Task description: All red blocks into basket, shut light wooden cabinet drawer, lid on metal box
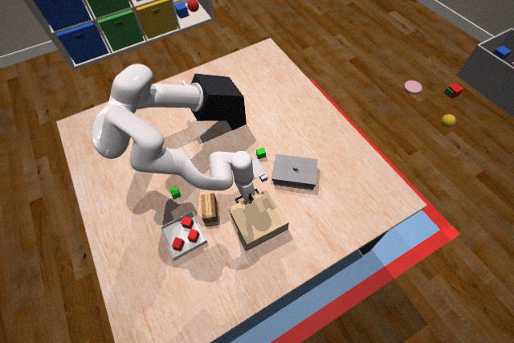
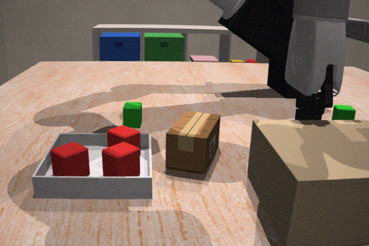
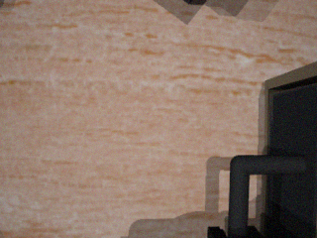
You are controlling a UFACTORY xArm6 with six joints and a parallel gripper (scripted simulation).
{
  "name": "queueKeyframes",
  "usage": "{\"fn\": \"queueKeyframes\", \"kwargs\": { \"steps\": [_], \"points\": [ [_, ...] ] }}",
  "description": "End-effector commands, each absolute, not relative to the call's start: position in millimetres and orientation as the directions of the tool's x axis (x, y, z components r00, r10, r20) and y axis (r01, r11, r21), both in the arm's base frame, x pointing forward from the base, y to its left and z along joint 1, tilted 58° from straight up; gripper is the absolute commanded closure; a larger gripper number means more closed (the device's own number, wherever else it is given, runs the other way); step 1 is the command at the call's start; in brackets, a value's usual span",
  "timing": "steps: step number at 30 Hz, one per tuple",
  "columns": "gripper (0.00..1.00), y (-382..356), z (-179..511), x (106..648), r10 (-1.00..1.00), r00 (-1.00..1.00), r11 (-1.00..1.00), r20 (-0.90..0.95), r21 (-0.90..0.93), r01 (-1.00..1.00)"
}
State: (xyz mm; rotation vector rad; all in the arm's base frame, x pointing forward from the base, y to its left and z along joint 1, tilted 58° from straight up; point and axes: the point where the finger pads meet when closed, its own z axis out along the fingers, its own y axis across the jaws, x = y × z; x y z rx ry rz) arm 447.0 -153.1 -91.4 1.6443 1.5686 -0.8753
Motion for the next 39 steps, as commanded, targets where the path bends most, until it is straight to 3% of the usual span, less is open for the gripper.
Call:
{"fn": "queueKeyframes", "kwargs": {
  "steps": [1, 39],
  "points": [
    [1.00, -152.0, -90.9, 448.2, 0.533, 0.043, -0.028, -0.845, 0.033, 0.999],
    [1.00, -151.7, -92.0, 422.1, 0.533, 0.043, -0.028, -0.845, 0.033, 0.999]
  ]
}}
